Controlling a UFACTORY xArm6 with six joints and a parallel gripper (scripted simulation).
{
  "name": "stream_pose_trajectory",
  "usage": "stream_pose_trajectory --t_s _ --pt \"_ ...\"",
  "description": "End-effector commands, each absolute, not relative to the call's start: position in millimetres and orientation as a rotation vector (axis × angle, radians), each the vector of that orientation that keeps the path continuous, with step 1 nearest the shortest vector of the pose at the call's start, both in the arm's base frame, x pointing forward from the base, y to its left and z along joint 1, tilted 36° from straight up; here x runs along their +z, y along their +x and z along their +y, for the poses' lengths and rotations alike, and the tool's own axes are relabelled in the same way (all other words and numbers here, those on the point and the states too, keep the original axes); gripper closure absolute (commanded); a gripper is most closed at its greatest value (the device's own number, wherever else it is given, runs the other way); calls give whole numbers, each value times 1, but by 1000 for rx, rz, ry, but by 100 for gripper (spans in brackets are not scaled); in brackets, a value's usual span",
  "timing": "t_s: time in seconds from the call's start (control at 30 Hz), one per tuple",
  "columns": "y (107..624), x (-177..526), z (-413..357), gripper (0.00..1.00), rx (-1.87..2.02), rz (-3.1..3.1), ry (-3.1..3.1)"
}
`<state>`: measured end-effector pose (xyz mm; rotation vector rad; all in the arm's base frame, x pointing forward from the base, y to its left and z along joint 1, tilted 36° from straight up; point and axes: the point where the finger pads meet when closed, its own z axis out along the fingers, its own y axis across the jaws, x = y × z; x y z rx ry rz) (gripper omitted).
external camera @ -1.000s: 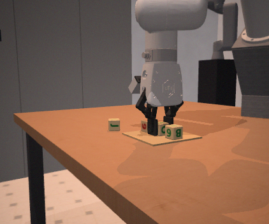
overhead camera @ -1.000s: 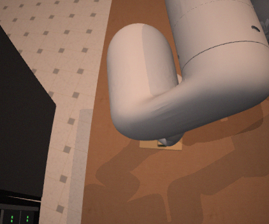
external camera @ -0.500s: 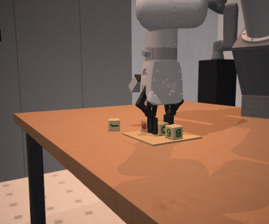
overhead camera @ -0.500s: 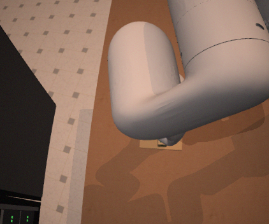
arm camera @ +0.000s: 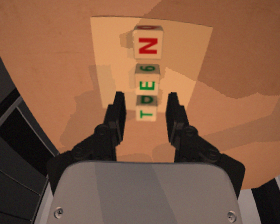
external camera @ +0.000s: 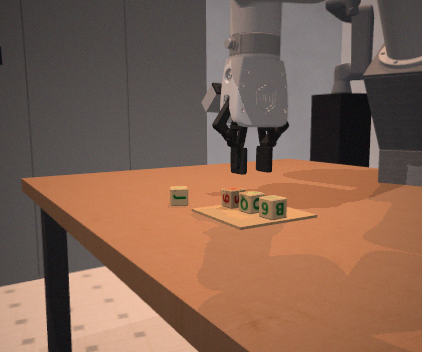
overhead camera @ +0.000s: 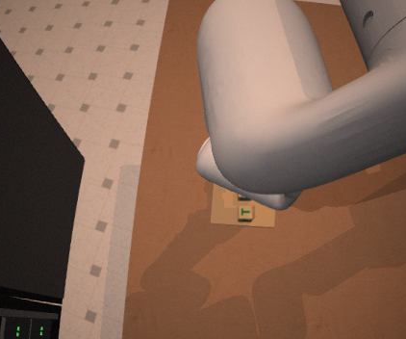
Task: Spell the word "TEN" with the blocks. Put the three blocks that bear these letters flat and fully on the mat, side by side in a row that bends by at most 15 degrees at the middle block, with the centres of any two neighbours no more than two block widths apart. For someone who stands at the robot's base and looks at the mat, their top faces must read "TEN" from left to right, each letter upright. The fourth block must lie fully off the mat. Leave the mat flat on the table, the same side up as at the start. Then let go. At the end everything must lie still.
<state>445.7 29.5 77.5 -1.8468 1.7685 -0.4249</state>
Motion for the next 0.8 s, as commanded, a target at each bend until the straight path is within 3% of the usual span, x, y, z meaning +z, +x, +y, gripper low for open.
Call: stream_pose_trajectory --t_s 0.0,0.27,0.3,0.77 --pt "432 98 26 53 -400 1770 -1855" --pt "428 103 25 53 -400 1770 -1855" --pt "428 103 25 0 -400 1770 -1855" --pt "428 103 25 0 -400 1770 -1855"
